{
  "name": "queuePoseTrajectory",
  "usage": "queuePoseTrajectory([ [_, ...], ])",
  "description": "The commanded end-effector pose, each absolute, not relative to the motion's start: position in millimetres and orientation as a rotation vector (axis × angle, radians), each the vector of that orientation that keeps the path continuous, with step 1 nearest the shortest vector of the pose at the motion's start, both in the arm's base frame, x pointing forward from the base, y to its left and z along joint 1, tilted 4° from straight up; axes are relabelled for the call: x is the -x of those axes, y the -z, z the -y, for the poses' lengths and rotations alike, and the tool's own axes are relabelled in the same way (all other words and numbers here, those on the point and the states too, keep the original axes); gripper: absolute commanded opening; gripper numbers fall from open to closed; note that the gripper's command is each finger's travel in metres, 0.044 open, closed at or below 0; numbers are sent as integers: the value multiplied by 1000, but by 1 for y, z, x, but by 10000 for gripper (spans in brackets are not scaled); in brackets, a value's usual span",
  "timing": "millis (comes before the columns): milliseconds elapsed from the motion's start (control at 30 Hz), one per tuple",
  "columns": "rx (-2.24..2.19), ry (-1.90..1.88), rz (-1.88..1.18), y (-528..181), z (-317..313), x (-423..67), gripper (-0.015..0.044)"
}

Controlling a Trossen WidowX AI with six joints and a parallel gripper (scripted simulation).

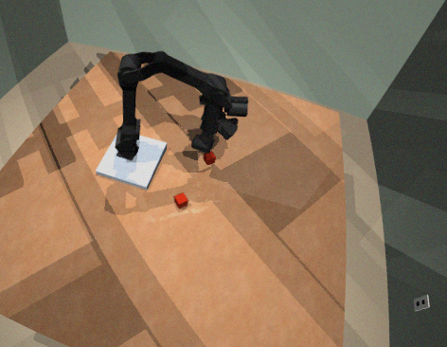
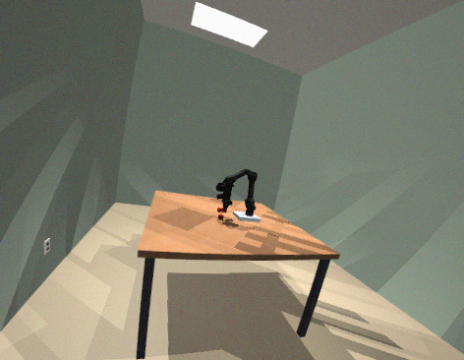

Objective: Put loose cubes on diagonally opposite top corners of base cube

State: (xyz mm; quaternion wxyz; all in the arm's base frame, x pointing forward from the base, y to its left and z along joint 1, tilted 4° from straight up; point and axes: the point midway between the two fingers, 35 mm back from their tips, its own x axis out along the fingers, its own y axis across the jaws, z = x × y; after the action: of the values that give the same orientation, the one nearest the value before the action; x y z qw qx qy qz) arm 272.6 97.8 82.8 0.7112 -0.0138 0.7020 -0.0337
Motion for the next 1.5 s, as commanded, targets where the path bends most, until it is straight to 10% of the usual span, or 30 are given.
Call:
queuePoseTrajectory([
  [0, 43, 52, -1553, -83, -100, -272, 105],
  [1467, 45, 51, -1553, -55, -99, -273, 105],
])
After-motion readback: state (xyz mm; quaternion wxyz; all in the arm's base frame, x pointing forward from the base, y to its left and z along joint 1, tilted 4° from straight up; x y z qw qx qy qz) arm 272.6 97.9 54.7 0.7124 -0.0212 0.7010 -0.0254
